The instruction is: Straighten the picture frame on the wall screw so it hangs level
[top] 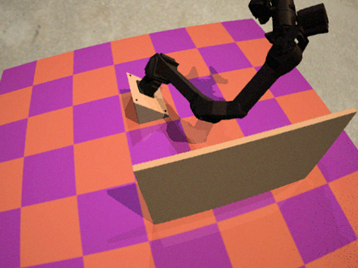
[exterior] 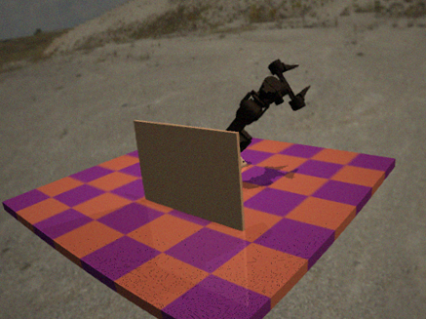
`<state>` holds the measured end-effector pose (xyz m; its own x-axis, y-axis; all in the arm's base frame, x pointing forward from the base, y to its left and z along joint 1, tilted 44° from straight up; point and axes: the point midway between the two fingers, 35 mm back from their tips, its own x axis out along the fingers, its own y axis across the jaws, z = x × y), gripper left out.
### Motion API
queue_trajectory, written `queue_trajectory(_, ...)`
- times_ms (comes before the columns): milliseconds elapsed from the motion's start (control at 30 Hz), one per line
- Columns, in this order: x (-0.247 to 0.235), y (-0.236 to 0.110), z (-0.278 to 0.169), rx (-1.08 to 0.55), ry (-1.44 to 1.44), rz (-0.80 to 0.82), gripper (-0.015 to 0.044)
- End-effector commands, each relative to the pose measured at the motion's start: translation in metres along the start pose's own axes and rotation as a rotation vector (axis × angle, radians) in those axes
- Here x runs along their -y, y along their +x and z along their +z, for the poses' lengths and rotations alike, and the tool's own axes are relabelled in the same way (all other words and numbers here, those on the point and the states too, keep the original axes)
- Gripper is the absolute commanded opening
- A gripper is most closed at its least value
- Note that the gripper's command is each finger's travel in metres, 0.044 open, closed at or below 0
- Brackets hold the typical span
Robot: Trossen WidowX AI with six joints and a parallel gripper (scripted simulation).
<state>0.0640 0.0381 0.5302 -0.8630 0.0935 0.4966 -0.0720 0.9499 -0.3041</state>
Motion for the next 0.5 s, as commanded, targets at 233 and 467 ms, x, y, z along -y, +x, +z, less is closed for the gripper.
queue_trajectory(233, 0.001, 0.035, 0.025, 0.158, 0.371, -0.131, 0.0260)
queue_trajectory(467, 0.023, 0.058, 0.071, 0.489, 1.045, -0.286, 0.0260)
